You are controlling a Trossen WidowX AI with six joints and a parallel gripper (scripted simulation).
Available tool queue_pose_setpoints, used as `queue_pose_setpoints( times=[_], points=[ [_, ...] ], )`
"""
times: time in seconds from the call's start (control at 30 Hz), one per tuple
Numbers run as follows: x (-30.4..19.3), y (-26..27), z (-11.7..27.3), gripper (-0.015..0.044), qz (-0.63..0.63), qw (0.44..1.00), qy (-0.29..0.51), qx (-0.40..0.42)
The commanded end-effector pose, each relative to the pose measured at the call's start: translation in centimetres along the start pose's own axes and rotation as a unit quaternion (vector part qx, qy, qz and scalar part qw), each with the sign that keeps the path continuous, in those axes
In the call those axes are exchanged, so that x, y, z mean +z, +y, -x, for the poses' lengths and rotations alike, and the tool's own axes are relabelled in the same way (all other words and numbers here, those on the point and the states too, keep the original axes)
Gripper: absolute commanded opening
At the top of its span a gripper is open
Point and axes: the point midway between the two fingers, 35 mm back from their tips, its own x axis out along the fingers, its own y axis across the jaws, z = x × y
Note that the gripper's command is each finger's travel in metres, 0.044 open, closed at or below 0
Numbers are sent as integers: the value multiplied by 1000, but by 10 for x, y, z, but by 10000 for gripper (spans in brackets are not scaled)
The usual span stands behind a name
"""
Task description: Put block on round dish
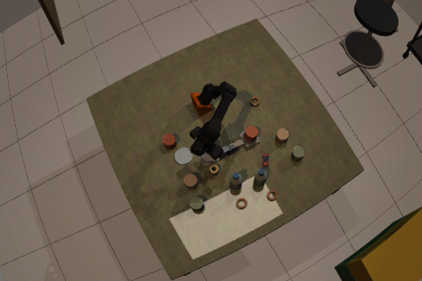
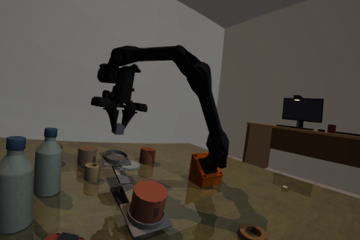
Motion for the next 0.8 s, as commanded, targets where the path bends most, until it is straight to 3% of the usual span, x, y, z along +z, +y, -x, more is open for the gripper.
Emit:
queue_pose_setpoints(
  times=[0.0, 0.47, 0.77],
  points=[
    [-1, -2, 9, 0, 2, 1000, -1, -2],
    [84, -114, -85, 0, 2, 1000, -4, -4],
    [86, -120, -93, 0, 2, 1000, -4, -4]
  ],
)
